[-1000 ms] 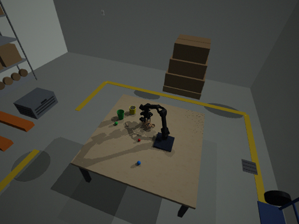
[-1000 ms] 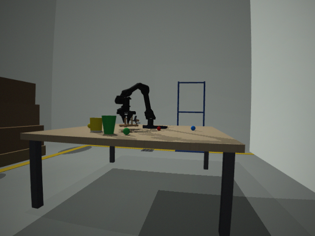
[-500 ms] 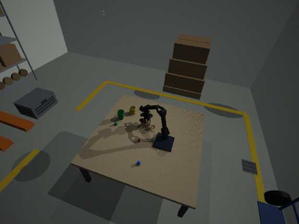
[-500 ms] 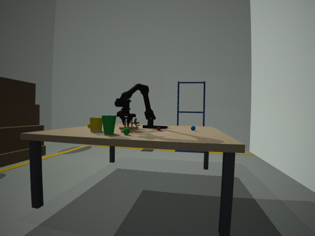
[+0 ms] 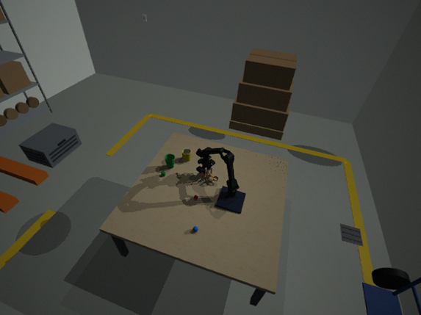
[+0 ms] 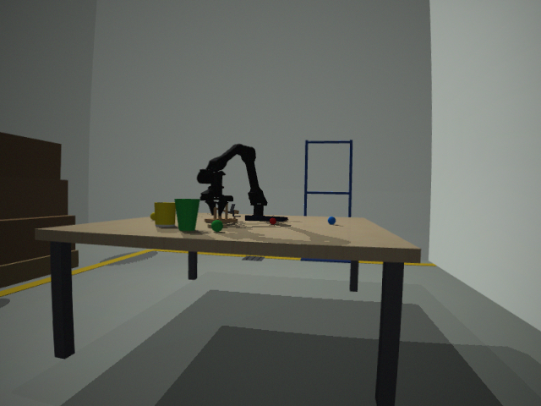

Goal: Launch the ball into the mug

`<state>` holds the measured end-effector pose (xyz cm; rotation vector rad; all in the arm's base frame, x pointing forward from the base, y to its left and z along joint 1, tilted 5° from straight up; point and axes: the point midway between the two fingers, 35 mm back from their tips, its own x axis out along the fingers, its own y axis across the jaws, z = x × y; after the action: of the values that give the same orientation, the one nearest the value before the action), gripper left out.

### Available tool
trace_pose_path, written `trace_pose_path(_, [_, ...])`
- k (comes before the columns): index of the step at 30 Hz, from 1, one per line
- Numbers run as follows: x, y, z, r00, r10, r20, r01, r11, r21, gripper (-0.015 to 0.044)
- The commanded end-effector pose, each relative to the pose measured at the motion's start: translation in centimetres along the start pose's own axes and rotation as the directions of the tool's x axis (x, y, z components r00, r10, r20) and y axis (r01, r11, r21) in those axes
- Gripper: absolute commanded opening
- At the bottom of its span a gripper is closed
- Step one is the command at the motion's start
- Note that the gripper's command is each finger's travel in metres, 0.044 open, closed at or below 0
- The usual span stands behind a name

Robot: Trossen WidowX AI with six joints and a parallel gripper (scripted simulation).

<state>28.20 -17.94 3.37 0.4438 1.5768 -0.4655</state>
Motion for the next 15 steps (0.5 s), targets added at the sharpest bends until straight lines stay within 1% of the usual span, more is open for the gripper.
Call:
trace_pose_path(1, [-0.1,0.0,0.0,1.000,0.000,0.003,0.000,1.000,0.000,0.0315])
trace_pose_path(4, [-1.0,0.0,0.2,1.000,0.000,0.003,0.000,1.000,0.000,0.0394])
trace_pose_path(6, [-3.6,0.0,0.4,1.000,0.000,0.003,0.000,1.000,0.000,0.0440])
trace_pose_path(9, [-8.0,0.0,0.3,1.000,0.000,0.002,0.000,1.000,0.000,0.0440])
trace_pose_path(11, [-9.8,0.0,0.0,1.000,0.001,0.002,-0.001,1.000,0.000,0.0440])
trace_pose_path(13, [-10.1,0.0,0.0,1.000,0.001,0.002,-0.001,1.000,0.000,0.0440])
trace_pose_path(14, [-8.6,0.0,0.4,1.000,0.000,0.008,0.000,1.000,-0.003,0.0440])
trace_pose_path(15, [-8.6,0.0,0.4,1.000,0.000,0.008,0.000,1.000,-0.003,0.0440])
